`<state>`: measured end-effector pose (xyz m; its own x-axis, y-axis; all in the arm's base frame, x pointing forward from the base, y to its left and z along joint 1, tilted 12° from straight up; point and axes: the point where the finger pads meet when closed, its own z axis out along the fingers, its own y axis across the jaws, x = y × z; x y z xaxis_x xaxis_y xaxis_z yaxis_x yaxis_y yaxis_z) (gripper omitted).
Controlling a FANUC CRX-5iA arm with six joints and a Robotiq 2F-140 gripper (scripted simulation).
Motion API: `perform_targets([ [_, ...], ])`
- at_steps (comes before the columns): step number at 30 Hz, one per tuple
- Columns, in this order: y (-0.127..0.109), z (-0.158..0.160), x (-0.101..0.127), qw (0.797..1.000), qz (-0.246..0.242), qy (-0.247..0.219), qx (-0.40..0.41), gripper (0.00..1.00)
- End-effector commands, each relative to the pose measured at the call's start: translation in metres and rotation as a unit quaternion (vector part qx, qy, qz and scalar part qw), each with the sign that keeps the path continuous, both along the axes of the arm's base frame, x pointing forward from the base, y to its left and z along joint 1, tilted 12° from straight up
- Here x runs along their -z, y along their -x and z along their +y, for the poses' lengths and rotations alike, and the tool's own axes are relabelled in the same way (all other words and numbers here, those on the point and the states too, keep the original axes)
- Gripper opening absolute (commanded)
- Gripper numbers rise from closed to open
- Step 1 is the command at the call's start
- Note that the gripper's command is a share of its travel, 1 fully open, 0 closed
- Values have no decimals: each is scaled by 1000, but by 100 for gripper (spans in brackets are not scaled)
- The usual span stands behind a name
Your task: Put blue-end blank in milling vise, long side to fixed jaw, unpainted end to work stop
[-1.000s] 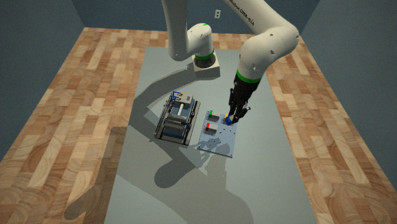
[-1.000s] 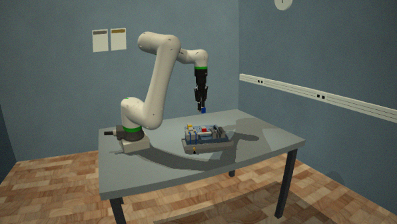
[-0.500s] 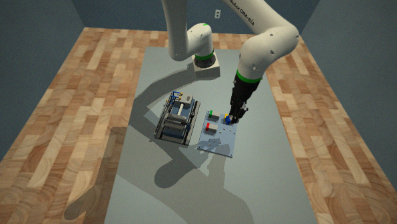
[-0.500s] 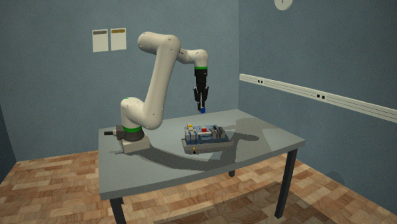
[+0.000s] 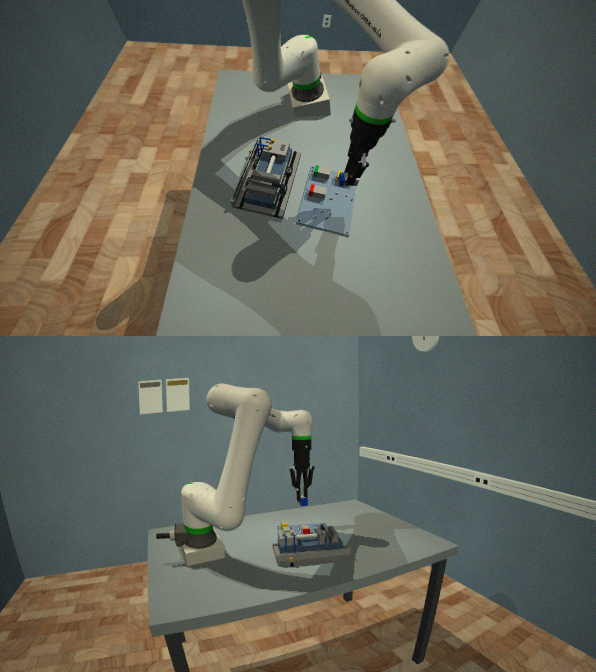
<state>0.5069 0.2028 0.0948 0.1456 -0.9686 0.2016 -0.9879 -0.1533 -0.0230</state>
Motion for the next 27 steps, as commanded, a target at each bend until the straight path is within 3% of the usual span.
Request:
perform_targets([
  [1,0,0,-1,1000,-7,-1,29,10],
  [21,0,0,-1,992,-27,-6,124,10],
  [27,-2,-19,-4,992,-26,-6,120,10],
])
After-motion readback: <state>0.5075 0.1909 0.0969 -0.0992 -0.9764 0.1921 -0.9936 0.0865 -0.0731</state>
